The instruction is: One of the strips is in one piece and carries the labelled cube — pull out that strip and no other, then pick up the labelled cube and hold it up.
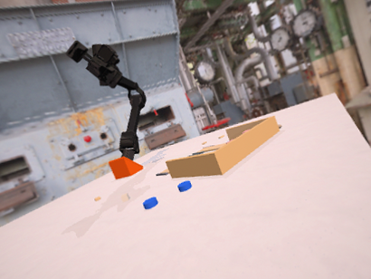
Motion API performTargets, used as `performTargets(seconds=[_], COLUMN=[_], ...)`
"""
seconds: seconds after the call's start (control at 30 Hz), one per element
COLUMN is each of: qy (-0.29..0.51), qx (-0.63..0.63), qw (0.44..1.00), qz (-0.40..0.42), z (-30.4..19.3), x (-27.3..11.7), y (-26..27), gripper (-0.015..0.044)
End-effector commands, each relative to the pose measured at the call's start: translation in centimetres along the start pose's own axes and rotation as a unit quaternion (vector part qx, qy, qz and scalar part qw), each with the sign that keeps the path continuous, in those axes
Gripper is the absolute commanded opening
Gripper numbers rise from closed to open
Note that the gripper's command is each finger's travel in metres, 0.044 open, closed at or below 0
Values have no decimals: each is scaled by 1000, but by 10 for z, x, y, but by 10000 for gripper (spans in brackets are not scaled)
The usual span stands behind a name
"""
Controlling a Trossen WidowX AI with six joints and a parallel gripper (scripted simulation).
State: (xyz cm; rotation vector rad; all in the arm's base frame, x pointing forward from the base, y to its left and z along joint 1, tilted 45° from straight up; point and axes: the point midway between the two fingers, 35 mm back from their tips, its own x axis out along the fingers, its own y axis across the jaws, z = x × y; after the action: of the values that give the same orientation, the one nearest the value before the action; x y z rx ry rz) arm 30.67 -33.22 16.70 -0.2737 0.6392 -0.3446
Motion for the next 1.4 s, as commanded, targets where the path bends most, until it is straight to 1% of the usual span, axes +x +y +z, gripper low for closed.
performTargets(seconds=[0.0,0.17,0.27,0.37,0.43,1.27,1.37], qy=[-16,-6,16,50,65,66,80], qx=[96,193,252,309,328,330,327], qw=[987,946,908,857,836,835,832], qz=[129,259,335,409,434,436,441], z=[2,3,2,-1,-3,-3,0], x=[3,-8,-22,-42,-50,-51,-48], y=[79,154,198,240,254,255,260], gripper=[400,400,400,400,400,400,321])
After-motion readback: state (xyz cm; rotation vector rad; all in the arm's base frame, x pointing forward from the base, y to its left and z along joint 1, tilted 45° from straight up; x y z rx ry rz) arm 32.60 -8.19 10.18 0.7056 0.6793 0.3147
